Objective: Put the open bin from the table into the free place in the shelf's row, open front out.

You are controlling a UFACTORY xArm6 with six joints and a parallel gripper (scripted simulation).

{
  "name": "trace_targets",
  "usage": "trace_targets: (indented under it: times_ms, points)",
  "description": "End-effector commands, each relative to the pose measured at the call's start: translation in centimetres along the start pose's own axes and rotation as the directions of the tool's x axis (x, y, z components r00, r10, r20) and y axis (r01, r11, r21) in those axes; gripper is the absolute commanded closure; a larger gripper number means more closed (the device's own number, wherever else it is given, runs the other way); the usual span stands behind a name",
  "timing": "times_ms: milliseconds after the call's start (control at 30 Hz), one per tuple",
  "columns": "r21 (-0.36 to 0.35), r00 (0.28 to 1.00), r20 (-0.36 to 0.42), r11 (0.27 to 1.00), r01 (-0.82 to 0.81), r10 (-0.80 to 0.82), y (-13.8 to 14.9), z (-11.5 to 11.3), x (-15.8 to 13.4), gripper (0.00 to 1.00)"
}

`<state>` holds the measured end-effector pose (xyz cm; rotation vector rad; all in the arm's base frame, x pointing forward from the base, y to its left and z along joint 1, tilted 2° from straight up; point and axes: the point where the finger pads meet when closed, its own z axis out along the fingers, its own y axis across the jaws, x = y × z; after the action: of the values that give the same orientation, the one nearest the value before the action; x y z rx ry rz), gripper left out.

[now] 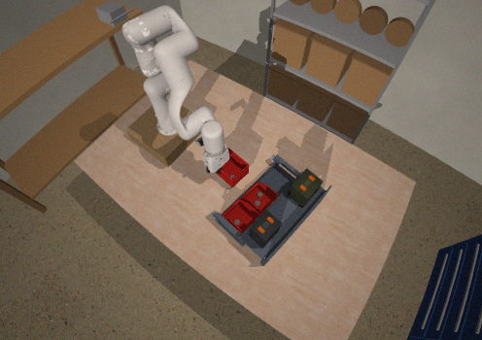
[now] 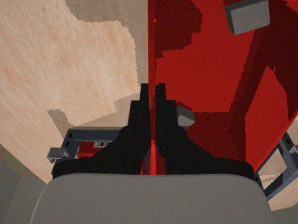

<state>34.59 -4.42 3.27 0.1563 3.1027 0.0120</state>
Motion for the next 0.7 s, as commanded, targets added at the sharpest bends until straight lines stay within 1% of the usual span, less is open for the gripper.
trace_targets:
  times_ms: [0, 200, 600, 667]
  points:
    - [0.0, 1.0, 0.004, 1.0, 0.0, 0.0, 0.0, -0.1, -0.1, 1.0]
    - [0.0, 1.0, 0.004, 1.0, 0.0, 0.0, 1.5, -0.1, -0.1, 1.0]
    - [0.0, 1.0, 0.004, 1.0, 0.0, 0.0, 1.5, -0.1, -0.1, 1.0]
    - [0.0, 1.0, 0.004, 1.0, 0.0, 0.0, 2.1, 0.0, -0.1, 1.0]
